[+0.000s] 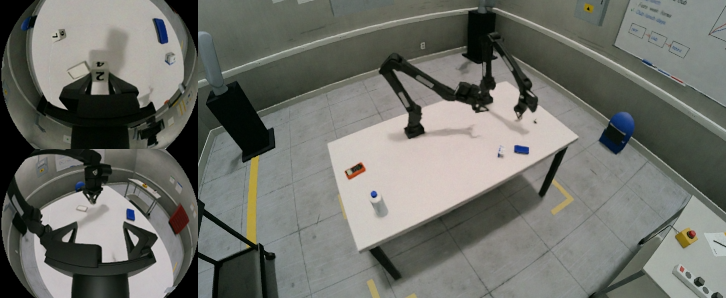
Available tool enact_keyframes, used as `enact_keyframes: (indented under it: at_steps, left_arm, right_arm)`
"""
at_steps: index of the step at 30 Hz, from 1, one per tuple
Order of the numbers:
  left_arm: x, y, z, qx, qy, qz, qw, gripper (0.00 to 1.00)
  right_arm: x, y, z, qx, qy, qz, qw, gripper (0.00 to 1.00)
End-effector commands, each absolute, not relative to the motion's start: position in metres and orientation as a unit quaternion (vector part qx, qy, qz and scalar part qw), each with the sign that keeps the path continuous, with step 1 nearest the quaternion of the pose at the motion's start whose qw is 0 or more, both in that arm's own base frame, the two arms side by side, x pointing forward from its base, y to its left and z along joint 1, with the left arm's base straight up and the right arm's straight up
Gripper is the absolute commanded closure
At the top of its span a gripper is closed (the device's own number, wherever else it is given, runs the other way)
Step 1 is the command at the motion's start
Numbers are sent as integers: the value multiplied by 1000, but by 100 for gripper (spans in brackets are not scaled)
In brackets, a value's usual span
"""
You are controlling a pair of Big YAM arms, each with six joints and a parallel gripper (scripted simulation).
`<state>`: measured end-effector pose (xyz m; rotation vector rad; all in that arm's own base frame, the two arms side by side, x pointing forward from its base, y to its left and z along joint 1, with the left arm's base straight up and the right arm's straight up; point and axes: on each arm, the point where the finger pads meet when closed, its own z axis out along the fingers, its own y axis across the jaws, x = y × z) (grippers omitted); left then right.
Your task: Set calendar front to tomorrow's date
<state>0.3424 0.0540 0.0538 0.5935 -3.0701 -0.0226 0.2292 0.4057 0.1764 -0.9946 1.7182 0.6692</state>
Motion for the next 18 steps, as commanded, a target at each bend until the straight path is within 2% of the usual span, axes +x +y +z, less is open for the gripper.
enact_keyframes:
  at_steps: [1, 18]
  left_arm:
    - [329, 70, 64, 29, -1000, -2, -5, 75]
    - [292, 101, 59, -230, -973, -5, -1, 75]
  right_arm:
    - [228, 443, 244, -420, 676, 303, 524, 0]
    - [203, 470, 284, -457, 664, 323, 496, 0]
